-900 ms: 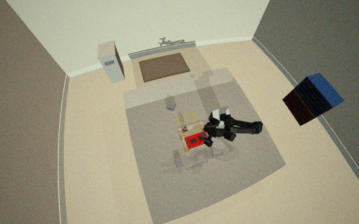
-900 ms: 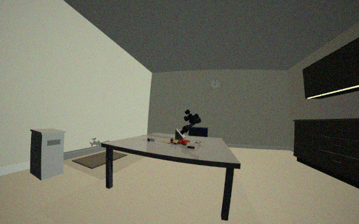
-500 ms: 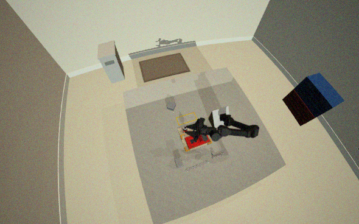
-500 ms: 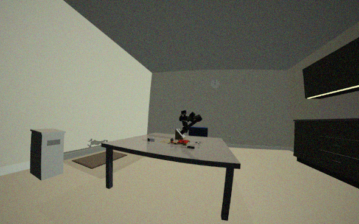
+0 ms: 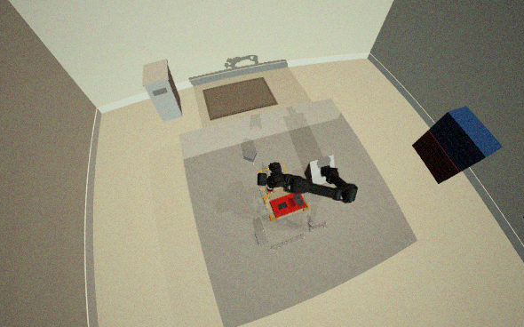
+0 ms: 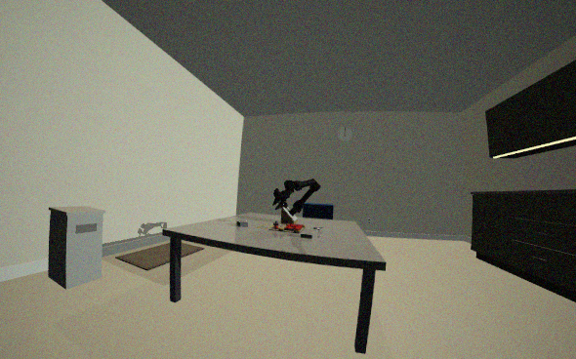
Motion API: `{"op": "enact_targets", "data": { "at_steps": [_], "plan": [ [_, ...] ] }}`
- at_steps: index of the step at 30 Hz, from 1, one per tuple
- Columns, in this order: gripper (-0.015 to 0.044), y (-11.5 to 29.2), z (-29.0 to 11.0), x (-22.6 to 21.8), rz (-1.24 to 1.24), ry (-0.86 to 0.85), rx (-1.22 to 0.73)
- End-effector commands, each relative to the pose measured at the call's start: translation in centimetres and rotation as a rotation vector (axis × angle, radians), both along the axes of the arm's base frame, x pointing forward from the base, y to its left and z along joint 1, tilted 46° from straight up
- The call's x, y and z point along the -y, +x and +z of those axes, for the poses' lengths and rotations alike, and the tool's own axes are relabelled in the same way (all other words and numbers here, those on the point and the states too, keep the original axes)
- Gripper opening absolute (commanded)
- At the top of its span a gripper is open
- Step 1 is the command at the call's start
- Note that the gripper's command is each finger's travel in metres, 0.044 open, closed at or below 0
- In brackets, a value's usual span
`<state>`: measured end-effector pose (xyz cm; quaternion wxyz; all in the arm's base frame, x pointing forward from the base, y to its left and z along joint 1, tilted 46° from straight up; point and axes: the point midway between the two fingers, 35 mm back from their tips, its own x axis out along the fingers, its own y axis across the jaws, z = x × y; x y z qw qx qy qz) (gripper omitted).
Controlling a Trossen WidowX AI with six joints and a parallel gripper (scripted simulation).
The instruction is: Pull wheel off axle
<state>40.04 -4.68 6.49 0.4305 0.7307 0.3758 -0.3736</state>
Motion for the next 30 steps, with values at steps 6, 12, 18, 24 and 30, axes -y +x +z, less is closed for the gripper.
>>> {"op": "enact_targets", "data": {
  "at_steps": [6,12,18,24,30],
  "plan": [
    [0.03,-4.1,-5.0,-2.0,0.545,0.435,-0.282],
    [0.03,-4.2,-5.0,-2.0,0.551,0.444,-0.282],
    [0.03,-4.0,-4.9,-2.1,0.551,0.444,-0.282],
    [0.03,-3.5,-4.4,-2.7,0.551,0.445,-0.282],
    [0.03,-3.5,-6.3,-4.4,0.55,0.444,-0.281]
  ]
}}
